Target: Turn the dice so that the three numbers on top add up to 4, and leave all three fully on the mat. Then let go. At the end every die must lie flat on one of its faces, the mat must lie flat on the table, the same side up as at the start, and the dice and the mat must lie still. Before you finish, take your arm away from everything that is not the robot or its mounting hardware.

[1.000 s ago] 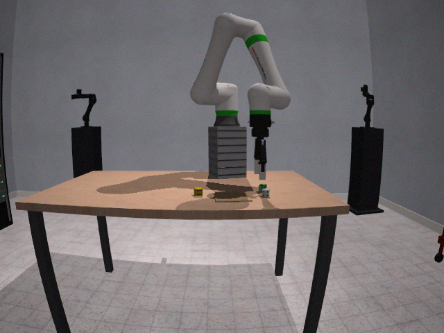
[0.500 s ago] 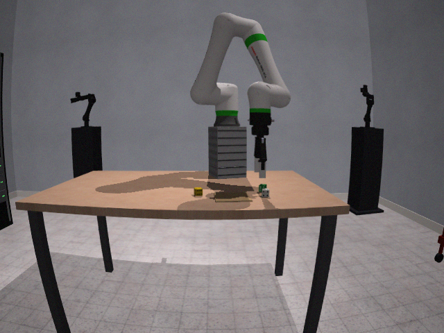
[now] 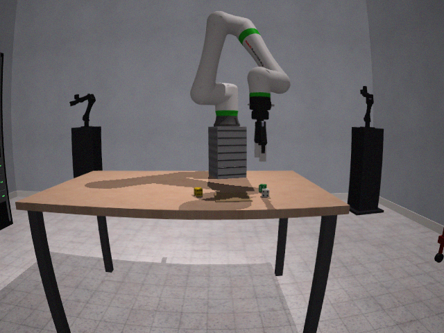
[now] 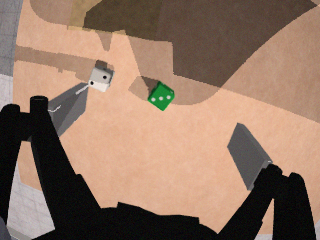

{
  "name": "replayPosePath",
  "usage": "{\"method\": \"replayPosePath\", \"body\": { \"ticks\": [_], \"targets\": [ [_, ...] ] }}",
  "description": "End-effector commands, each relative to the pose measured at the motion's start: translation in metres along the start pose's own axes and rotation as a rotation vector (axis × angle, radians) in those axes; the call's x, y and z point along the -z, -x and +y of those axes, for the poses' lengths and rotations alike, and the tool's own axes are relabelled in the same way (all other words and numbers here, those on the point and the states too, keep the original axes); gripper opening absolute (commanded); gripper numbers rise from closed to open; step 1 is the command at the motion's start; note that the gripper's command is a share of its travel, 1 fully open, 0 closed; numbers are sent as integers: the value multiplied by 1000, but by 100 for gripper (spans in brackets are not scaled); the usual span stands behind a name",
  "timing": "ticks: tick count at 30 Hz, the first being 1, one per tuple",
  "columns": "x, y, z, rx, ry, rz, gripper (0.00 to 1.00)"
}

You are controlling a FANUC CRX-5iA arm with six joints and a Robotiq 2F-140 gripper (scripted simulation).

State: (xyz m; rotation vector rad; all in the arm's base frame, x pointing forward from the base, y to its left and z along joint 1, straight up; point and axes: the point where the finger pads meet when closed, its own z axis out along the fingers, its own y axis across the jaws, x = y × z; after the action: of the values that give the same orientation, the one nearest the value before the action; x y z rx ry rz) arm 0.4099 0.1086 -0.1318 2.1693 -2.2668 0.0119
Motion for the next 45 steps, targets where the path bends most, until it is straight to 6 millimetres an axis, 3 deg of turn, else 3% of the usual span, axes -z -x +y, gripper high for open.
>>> {"method": "replayPosePath", "body": {
  "ticks": [1,13,16,23,41,45],
  "targets": [
    [9,0,0,0,0,0,100],
    [9,1,0,-29,0,0,100],
    [7,8,0,-210,0,0,100],
    [5,15,0,-368,1,-1,100],
    [5,15,0,-372,1,-1,100],
    [3,15,0,-306,1,-1,100]
  ]
}}
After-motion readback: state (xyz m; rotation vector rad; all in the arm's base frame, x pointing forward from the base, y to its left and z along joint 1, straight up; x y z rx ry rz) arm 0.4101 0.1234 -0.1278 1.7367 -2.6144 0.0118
